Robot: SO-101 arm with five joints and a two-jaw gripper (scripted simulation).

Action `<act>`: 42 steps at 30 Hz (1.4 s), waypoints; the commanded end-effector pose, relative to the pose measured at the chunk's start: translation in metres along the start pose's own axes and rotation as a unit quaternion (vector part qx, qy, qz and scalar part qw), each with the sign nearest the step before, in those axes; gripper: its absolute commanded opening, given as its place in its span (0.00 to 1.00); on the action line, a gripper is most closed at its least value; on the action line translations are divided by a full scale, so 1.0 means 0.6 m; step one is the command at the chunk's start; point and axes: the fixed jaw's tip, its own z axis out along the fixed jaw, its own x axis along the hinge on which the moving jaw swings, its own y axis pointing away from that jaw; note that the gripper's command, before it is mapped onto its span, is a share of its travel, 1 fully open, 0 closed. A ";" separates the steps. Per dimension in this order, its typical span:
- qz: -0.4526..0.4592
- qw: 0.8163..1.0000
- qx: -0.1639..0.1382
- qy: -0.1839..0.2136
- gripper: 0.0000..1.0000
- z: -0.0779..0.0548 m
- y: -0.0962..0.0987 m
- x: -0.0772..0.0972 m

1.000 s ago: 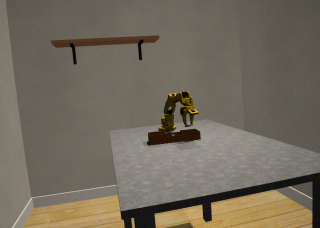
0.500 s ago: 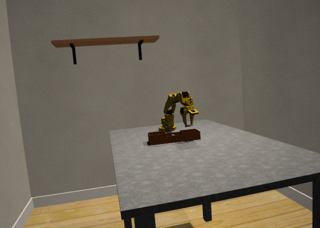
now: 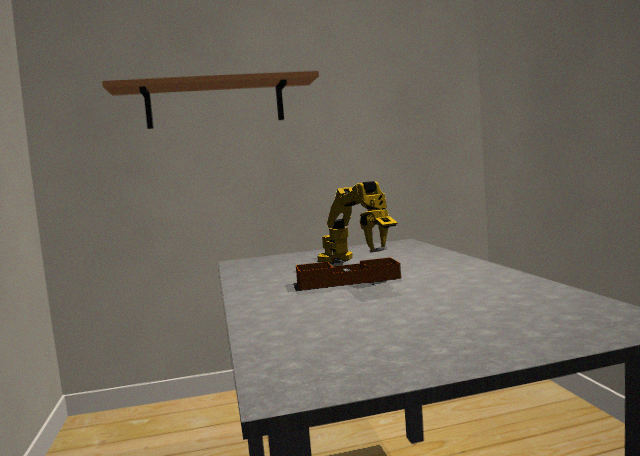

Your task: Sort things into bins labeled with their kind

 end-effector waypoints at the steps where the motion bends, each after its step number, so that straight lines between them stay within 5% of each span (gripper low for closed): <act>1: 0.000 1.000 -0.002 -0.031 0.00 -0.025 0.003 -0.012; 42: 0.000 1.000 -0.002 -0.031 0.00 0.007 0.003 -0.007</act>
